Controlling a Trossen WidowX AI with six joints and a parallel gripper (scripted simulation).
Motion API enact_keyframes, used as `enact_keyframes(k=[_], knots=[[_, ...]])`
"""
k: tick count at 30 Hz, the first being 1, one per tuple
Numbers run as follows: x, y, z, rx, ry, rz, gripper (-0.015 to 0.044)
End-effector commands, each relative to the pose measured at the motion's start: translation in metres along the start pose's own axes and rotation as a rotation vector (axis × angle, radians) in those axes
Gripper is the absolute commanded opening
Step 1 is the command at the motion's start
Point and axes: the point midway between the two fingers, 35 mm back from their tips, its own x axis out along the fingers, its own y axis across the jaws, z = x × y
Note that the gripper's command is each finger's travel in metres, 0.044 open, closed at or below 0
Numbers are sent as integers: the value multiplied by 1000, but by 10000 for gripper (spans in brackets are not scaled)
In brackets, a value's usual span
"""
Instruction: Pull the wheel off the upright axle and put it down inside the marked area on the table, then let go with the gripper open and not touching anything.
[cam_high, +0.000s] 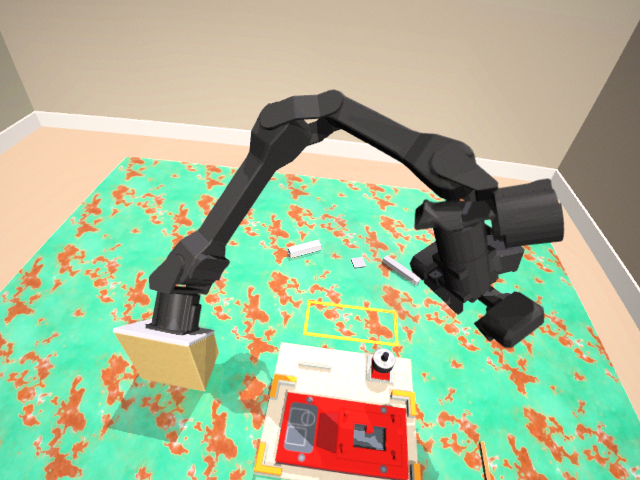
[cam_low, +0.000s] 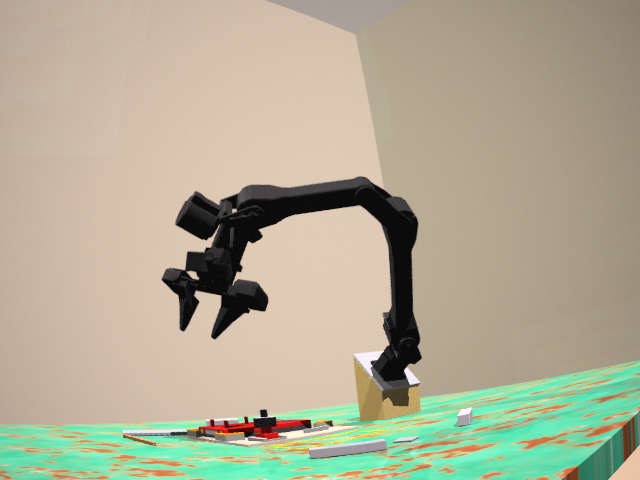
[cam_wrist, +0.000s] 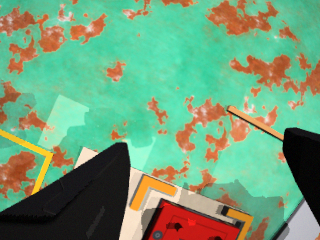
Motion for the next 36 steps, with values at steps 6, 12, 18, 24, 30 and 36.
enact_keyframes(k=[6,12,18,24,30,36], knots=[[38,80,-78,543,408,186,300],[39,82,-80,553,418,189,300],[37,77,-89,553,418,188,300],[41,78,-90,553,418,188,300],[78,88,-103,553,417,187,300],[104,99,-113,553,417,191,300]])
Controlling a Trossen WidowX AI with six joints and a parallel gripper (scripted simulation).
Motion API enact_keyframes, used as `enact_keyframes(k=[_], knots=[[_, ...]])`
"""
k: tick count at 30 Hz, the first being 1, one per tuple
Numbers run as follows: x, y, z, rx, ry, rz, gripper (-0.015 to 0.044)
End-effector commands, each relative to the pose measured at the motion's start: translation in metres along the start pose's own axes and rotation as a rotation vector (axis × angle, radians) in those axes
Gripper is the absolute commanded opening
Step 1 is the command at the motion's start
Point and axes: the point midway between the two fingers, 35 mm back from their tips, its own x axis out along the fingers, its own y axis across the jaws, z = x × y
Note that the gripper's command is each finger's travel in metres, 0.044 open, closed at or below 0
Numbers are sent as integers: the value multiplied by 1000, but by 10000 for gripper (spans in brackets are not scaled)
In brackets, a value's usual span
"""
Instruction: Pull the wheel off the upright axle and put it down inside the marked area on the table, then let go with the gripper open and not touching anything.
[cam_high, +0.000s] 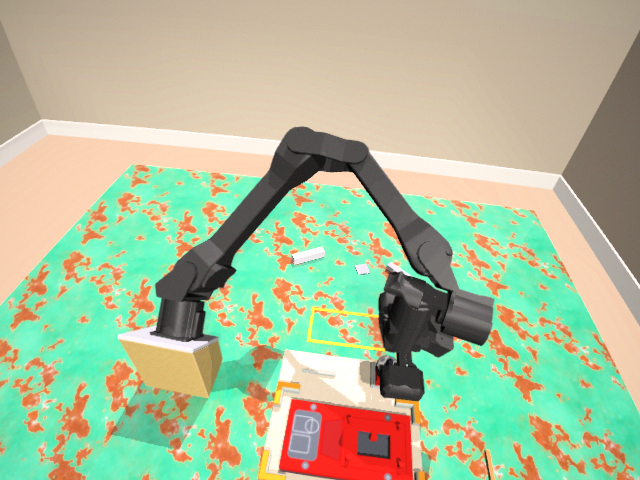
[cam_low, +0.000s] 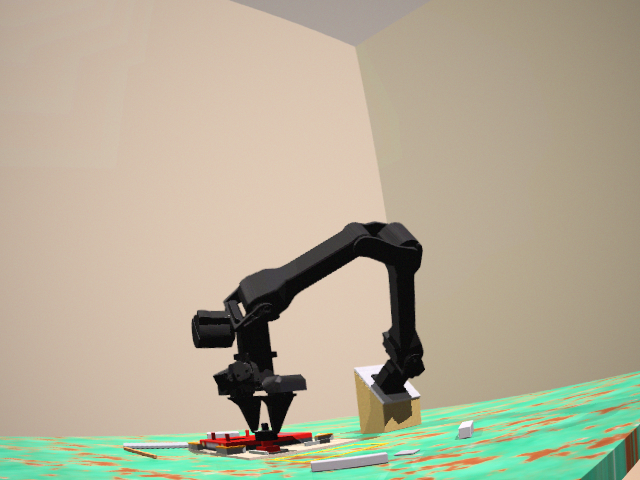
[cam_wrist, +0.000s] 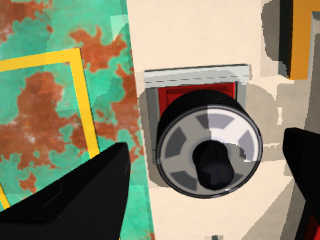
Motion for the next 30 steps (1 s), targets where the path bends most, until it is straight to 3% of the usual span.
enact_keyframes(k=[1,2,5,14,20,30], knots=[[8,-1,-2,12,-3,5,300],[8,-1,-2,12,-3,5,300],[5,1,-1,0,4,1,221],[5,1,-1,0,4,1,161],[4,1,-1,1,4,1,4],[1,0,-1,2,3,1,0]])
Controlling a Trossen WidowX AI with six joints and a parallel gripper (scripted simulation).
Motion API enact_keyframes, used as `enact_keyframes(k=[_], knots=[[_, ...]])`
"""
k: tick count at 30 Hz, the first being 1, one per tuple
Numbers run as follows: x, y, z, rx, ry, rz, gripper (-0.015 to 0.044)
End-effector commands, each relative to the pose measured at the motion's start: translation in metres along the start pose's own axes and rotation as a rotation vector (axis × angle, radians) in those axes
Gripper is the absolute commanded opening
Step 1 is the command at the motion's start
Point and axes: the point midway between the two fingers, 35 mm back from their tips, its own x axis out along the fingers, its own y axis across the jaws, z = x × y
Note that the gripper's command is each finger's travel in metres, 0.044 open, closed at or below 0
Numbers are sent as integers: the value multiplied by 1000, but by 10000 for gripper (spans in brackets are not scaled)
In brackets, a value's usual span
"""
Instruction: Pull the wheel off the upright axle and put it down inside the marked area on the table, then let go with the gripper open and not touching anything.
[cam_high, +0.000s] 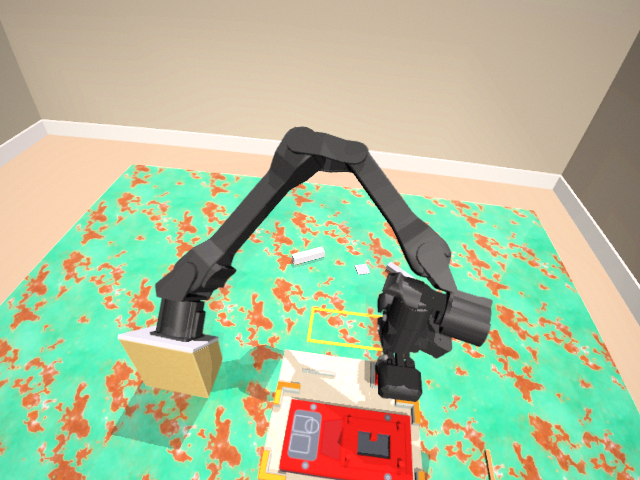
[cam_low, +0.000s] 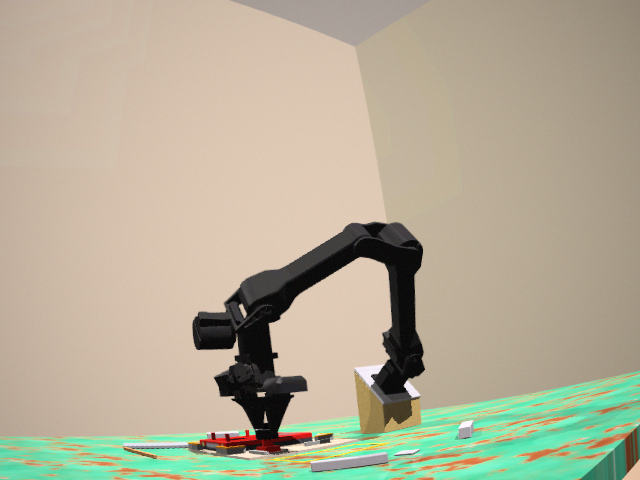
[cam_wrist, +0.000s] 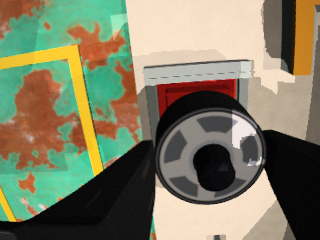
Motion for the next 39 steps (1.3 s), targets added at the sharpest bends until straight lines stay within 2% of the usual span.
enact_keyframes(k=[1,39], knots=[[-2,1,1,-8,-3,-1,0],[-15,0,2,-5,-5,-1,0]])
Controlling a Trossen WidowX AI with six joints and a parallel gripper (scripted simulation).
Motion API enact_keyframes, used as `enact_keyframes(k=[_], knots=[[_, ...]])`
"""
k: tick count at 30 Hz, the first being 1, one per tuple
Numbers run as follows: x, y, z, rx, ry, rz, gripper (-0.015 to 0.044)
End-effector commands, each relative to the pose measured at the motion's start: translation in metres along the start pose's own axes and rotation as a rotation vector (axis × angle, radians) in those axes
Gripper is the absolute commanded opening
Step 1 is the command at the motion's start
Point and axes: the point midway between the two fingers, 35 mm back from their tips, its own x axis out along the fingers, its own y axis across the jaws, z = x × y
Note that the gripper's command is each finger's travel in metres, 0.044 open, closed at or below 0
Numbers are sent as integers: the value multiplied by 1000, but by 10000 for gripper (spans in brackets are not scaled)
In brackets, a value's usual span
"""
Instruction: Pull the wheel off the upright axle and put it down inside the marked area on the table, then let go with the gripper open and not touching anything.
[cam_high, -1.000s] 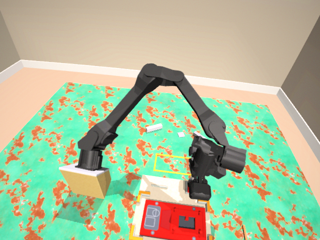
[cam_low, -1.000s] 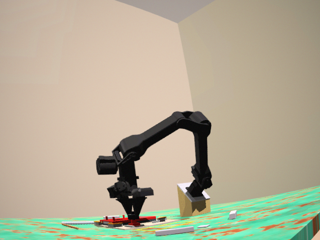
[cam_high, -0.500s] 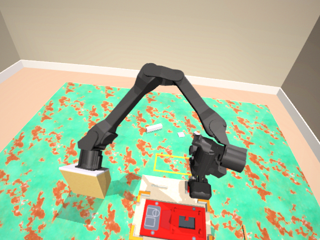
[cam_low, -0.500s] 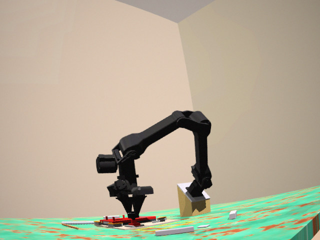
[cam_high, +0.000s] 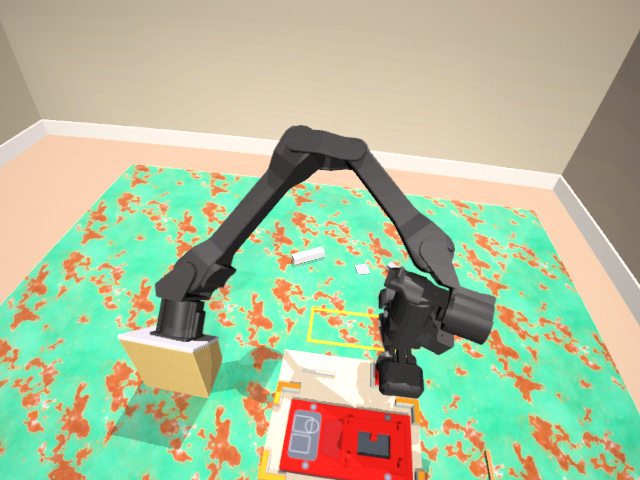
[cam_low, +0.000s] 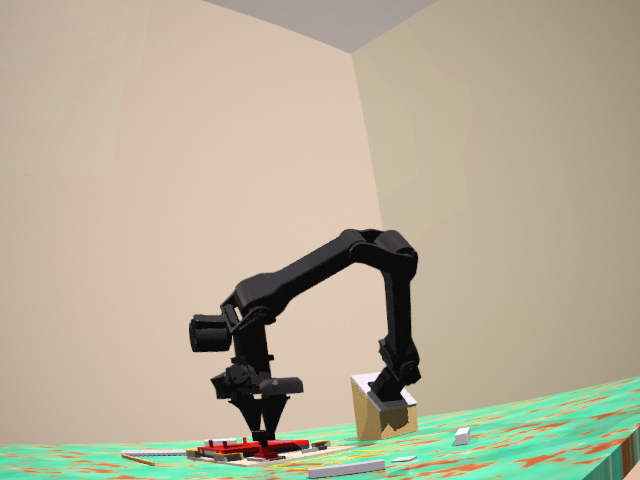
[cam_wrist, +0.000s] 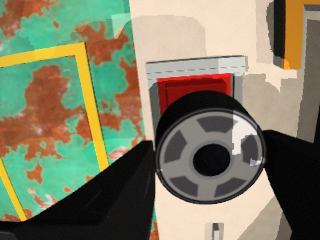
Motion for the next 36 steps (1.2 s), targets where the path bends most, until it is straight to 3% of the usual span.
enact_keyframes(k=[1,36], knots=[[-4,0,2,-6,-6,-3,0],[-16,0,1,-2,-8,-3,0]])
